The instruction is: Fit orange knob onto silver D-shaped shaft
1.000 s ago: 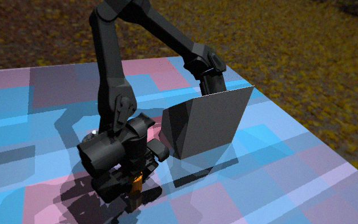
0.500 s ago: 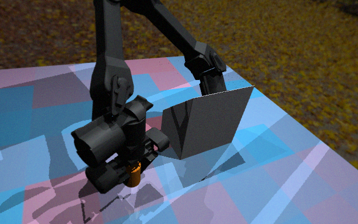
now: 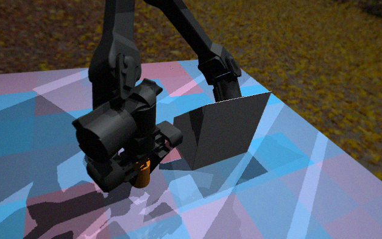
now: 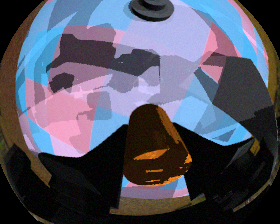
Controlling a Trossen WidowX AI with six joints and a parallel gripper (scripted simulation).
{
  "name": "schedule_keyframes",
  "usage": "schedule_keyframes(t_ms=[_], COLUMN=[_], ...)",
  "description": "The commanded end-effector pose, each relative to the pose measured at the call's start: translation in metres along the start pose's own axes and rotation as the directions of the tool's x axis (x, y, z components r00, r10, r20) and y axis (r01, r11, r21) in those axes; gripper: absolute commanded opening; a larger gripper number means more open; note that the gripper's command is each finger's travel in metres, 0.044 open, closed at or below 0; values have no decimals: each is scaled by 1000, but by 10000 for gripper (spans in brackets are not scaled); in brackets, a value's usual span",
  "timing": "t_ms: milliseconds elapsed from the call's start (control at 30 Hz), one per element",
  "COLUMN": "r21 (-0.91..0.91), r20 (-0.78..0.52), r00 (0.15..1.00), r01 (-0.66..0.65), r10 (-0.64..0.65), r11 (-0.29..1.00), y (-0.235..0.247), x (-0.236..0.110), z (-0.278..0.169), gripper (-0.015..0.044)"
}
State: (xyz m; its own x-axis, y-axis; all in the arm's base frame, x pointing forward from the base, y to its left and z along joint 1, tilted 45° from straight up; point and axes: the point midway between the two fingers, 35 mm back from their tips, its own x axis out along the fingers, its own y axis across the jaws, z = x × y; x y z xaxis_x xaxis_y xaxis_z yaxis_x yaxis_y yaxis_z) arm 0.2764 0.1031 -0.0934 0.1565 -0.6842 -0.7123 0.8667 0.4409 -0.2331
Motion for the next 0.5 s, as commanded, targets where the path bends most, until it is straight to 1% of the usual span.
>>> schedule_keyframes(t_ms=[0, 233, 467], r21=[6, 7, 5], r20=[-3, 0, -4], r00=[1000, 1000, 1000], r01=[-10, -8, -13], r10=[10, 8, 13], r11=[1000, 1000, 1000], y=[2, 0, 2], x=[-16, -37, -36], z=[-1, 0, 8], gripper=[0, 0, 0])
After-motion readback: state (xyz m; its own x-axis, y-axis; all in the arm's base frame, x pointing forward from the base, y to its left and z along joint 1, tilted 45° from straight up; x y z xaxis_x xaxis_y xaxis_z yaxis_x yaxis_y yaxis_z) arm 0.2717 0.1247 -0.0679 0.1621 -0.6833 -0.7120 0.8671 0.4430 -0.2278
